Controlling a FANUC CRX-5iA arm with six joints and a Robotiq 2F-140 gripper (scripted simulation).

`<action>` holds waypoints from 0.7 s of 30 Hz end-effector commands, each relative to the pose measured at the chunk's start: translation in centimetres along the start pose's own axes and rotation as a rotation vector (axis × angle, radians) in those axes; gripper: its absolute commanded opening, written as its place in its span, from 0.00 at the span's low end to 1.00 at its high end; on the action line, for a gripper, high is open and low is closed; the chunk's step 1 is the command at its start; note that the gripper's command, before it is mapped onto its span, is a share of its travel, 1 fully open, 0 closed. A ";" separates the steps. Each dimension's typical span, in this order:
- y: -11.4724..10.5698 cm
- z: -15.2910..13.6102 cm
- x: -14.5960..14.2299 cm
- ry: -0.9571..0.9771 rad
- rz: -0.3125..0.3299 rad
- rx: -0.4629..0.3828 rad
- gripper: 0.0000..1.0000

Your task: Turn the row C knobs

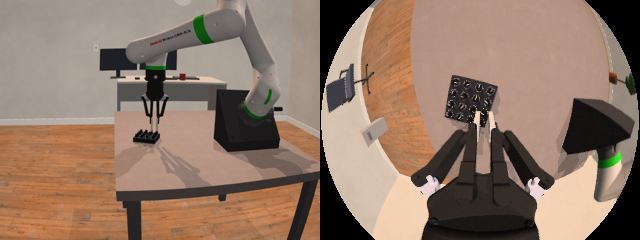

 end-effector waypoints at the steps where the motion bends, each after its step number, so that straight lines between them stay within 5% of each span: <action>1: 0.2 0.0 0.0 0.000 0.000 0.000 0.12; 21: 1.1 0.0 0.0 0.000 0.000 0.000 0.12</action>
Point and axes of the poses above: the point where the finger pads meet when closed, its own y axis out along the fingers, its own x axis across the jaws, z = x × y, the point moved 7 cm from there along -y, back along the fingers, and after that the axes turned 15 degrees about -y, right-handed, at the moved point
